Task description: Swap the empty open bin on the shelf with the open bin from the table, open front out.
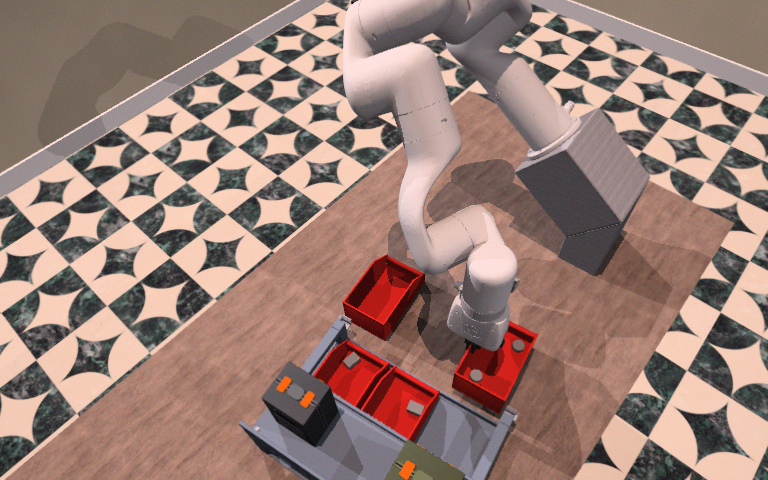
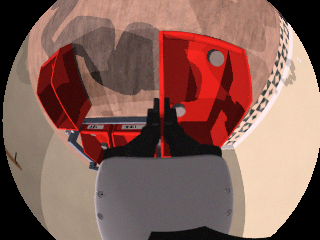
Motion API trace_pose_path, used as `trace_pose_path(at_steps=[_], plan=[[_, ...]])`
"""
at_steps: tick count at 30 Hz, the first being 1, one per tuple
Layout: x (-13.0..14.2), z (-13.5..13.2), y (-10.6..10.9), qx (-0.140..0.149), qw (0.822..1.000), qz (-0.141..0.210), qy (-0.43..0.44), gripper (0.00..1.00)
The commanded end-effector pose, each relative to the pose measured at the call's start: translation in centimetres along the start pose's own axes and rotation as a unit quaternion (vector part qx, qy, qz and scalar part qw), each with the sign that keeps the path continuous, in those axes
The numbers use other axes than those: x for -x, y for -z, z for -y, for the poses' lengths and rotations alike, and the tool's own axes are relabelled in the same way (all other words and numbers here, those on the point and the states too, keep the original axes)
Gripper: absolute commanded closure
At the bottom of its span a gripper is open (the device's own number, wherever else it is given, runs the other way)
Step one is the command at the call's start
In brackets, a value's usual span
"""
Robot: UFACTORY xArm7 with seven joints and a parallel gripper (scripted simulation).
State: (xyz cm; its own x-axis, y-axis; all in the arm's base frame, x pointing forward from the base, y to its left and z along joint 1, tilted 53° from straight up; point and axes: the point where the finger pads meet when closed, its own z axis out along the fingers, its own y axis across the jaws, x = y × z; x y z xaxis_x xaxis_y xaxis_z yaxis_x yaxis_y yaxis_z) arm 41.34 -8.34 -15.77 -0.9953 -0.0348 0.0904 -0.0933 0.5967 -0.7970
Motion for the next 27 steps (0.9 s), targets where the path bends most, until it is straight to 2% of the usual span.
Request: trace_pose_path(at_steps=[1, 9, 15, 27], plan=[[0.31, -0.12, 0.38, 0.002, 1.000, -0.016, 0.000, 1.00], [0.86, -0.09, 1.12, 0.003, 0.996, -0.094, 0.000, 1.00], [0.98, -0.08, 1.28, 0.003, 0.994, -0.111, 0.000, 1.00], [0.98, -0.08, 1.29, 0.003, 0.994, -0.112, 0.000, 1.00]])
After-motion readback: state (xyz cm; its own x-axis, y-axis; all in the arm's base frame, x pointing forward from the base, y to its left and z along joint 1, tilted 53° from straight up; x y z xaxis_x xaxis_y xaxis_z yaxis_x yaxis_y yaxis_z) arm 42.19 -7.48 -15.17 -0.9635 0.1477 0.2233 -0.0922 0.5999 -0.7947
